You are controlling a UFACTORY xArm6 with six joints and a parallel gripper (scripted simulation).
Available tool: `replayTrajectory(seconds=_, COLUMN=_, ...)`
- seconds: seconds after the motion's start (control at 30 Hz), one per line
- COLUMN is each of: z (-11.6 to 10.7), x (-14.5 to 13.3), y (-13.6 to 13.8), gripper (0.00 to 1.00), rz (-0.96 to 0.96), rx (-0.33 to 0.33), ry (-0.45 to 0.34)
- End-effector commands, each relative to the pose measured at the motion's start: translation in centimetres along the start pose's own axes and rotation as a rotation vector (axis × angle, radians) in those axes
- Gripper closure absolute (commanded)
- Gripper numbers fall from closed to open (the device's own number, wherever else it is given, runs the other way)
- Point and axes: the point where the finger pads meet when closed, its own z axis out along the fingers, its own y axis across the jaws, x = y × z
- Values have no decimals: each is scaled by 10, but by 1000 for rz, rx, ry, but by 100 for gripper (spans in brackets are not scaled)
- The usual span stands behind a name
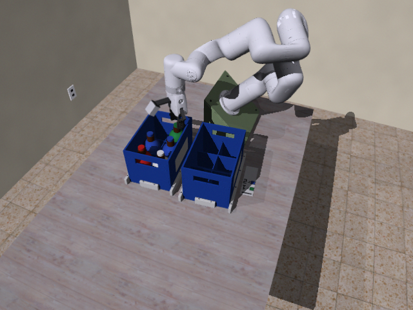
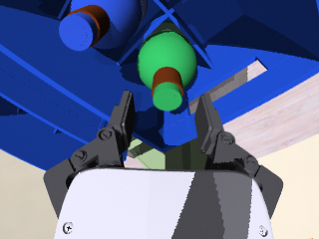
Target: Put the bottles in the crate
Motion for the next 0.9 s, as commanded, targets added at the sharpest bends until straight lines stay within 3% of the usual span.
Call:
replayTrajectory(seconds=0.0, z=2, x=2, y=0, gripper=35, rz=-1, rx=-1, ry=5)
replayTrajectory(seconds=0.87, z=26, x=2, y=0, gripper=35, rz=-1, rx=-1, ry=4)
